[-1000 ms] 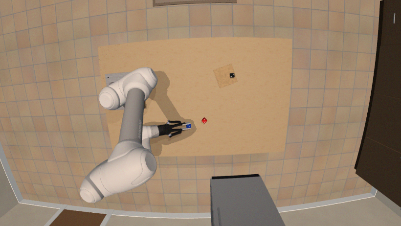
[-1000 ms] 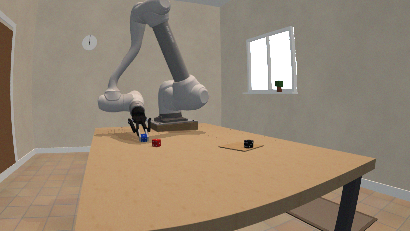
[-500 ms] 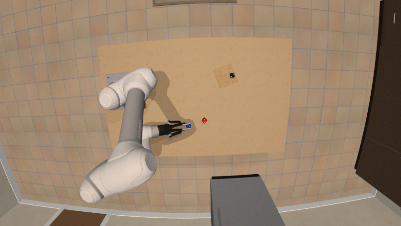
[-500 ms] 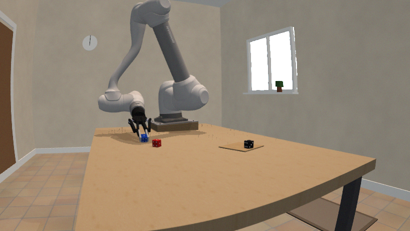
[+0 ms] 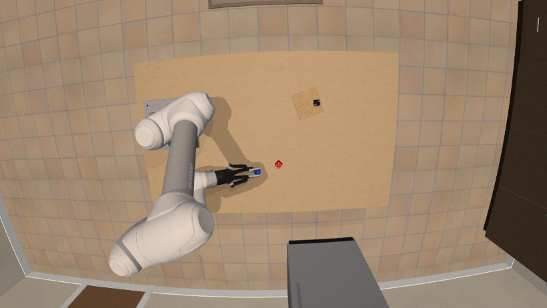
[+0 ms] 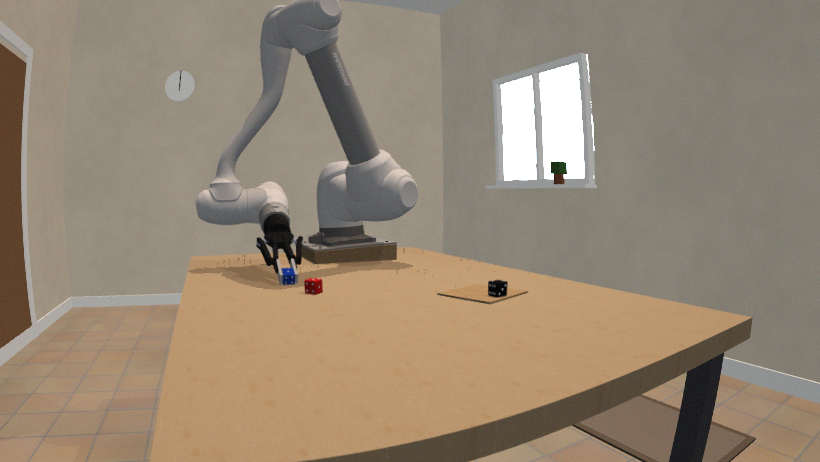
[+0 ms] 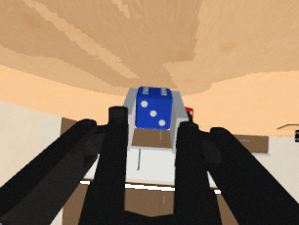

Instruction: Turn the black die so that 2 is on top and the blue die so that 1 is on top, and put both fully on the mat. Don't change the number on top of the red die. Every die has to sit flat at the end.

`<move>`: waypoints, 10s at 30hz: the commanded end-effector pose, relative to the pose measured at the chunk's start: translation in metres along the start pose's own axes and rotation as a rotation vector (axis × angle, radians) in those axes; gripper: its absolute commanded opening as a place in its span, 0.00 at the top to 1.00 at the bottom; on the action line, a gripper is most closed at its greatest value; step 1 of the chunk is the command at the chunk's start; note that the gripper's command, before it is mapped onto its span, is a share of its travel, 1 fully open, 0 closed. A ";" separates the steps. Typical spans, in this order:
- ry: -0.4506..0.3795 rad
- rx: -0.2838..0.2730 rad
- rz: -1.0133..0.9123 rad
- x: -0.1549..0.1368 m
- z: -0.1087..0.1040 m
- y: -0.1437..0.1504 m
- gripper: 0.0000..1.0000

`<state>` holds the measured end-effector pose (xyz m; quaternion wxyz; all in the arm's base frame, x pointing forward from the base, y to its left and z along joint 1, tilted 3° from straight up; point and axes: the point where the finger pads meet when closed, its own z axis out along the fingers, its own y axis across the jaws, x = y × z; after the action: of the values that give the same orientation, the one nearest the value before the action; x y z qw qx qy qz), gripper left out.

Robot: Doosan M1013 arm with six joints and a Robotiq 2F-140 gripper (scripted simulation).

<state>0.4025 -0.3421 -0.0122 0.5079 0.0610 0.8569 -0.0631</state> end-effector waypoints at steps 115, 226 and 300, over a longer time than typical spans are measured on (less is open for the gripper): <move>0.000 0.000 0.000 -0.053 -0.078 0.000 0.65; 0.928 0.680 1.125 -0.092 -0.039 -0.002 0.00; 0.833 0.857 1.426 -0.070 -0.030 -0.001 0.65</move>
<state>0.4099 -0.3404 0.0664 0.0121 0.7734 0.6335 -0.0201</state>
